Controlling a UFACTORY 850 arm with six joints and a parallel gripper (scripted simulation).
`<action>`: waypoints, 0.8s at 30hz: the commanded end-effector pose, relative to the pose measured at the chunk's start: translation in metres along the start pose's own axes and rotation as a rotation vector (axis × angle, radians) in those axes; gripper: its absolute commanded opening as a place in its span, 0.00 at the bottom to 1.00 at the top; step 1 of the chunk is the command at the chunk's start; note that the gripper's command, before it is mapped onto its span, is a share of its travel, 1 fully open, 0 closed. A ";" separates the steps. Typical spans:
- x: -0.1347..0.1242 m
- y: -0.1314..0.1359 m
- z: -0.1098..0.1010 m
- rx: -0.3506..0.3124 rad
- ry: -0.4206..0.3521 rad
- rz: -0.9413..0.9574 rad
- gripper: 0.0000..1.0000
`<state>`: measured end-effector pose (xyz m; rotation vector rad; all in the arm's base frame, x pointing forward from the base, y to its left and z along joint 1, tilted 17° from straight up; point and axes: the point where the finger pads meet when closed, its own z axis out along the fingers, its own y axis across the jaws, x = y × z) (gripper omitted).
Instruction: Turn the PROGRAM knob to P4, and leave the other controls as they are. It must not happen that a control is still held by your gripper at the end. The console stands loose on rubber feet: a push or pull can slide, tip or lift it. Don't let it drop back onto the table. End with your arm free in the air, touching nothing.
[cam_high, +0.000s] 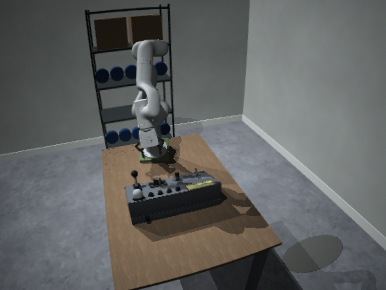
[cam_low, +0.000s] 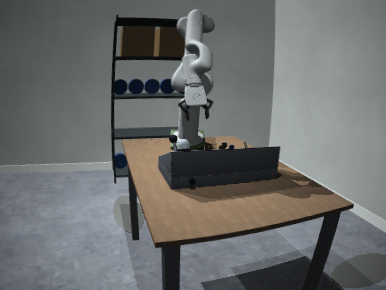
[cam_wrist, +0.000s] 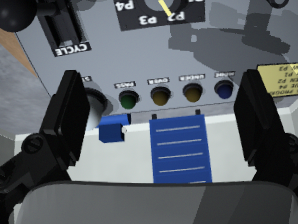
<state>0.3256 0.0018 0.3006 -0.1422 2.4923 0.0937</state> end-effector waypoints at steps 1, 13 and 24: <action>-0.001 0.000 0.000 0.018 0.009 -0.013 1.00; -0.003 0.003 0.002 0.048 0.002 -0.097 1.00; -0.004 0.003 0.002 0.049 0.001 -0.101 1.00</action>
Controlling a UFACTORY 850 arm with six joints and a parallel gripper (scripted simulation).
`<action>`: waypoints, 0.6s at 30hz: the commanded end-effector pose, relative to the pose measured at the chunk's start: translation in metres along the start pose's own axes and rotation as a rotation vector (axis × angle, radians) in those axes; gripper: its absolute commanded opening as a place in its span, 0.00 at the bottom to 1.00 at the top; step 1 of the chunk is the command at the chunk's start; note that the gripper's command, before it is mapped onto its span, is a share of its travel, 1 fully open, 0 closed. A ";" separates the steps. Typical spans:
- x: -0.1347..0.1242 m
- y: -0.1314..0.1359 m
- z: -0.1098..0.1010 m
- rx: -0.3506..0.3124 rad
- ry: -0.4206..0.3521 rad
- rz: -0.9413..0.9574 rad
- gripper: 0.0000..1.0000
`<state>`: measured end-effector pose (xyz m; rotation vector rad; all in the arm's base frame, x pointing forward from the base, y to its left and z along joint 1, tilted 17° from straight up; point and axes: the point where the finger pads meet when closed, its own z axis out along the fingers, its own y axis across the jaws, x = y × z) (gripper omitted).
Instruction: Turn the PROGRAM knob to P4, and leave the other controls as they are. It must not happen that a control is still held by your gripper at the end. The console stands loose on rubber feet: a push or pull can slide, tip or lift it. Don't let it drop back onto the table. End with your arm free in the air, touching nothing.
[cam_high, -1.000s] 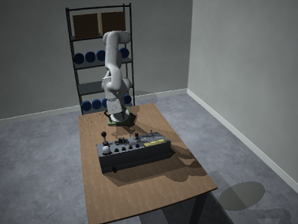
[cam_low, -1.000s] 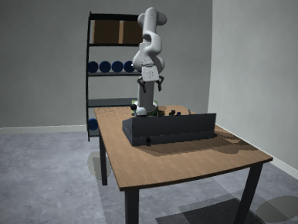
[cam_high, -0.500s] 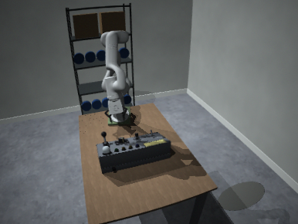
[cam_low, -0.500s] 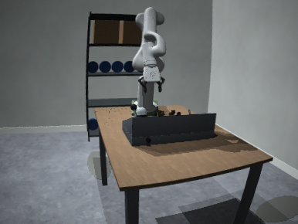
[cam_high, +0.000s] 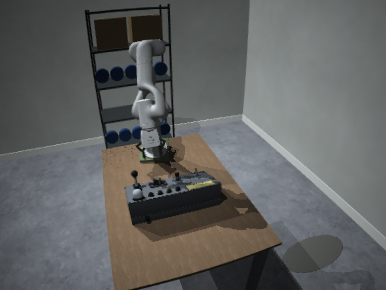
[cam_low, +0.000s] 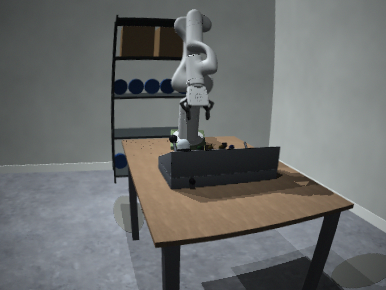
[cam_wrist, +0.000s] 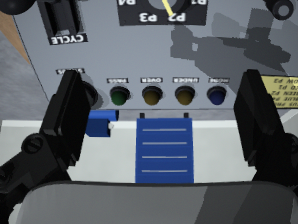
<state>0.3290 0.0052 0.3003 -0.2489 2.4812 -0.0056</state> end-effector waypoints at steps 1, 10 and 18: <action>-0.001 0.000 0.000 0.003 0.000 0.000 1.00; -0.001 0.000 0.000 0.003 0.000 0.000 0.76; -0.001 0.000 0.000 0.003 0.000 0.000 0.76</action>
